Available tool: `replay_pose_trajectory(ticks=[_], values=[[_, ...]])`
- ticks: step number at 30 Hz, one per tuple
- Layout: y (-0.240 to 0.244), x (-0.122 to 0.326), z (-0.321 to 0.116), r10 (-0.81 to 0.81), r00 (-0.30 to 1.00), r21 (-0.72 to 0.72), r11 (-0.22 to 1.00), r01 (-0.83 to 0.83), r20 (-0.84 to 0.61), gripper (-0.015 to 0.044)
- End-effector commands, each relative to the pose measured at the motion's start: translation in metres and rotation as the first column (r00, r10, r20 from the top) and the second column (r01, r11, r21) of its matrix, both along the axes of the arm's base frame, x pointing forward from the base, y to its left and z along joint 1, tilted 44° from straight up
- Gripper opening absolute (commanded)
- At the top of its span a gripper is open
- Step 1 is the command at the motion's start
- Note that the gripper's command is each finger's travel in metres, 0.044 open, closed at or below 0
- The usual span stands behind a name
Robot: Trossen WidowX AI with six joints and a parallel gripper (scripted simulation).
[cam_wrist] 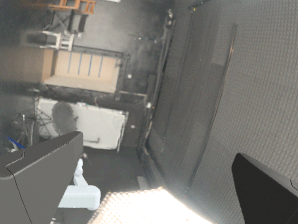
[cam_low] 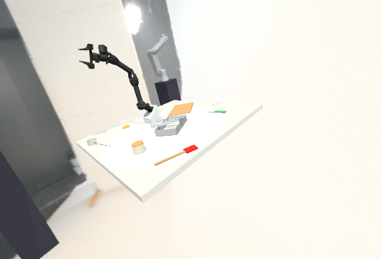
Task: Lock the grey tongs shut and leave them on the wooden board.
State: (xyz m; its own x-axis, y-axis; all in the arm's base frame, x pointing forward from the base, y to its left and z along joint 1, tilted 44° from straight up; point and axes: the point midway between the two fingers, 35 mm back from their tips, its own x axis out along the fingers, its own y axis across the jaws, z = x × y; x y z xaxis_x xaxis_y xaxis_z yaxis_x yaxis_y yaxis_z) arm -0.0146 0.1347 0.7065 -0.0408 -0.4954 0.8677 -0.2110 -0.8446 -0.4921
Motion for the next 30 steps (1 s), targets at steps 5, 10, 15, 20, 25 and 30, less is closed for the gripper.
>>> replay_pose_trajectory(ticks=[5,10,15,20,25,30], values=[[-0.015,-0.003,0.000,0.041,0.999,0.031,0.999,-0.041,0.013,0.0440],[-0.052,-0.006,0.000,0.111,0.993,0.109,0.988,-0.113,0.024,0.0440],[-0.084,-0.006,-0.003,0.177,0.984,0.174,0.968,-0.179,0.030,0.0440],[-0.112,-0.002,-0.006,0.241,0.969,0.235,0.941,-0.246,0.049,0.0440],[-0.143,0.004,-0.012,0.281,0.957,0.303,0.907,-0.291,0.077,0.0440],[-0.161,0.010,-0.017,0.315,0.944,0.344,0.880,-0.328,0.094,0.0440]])
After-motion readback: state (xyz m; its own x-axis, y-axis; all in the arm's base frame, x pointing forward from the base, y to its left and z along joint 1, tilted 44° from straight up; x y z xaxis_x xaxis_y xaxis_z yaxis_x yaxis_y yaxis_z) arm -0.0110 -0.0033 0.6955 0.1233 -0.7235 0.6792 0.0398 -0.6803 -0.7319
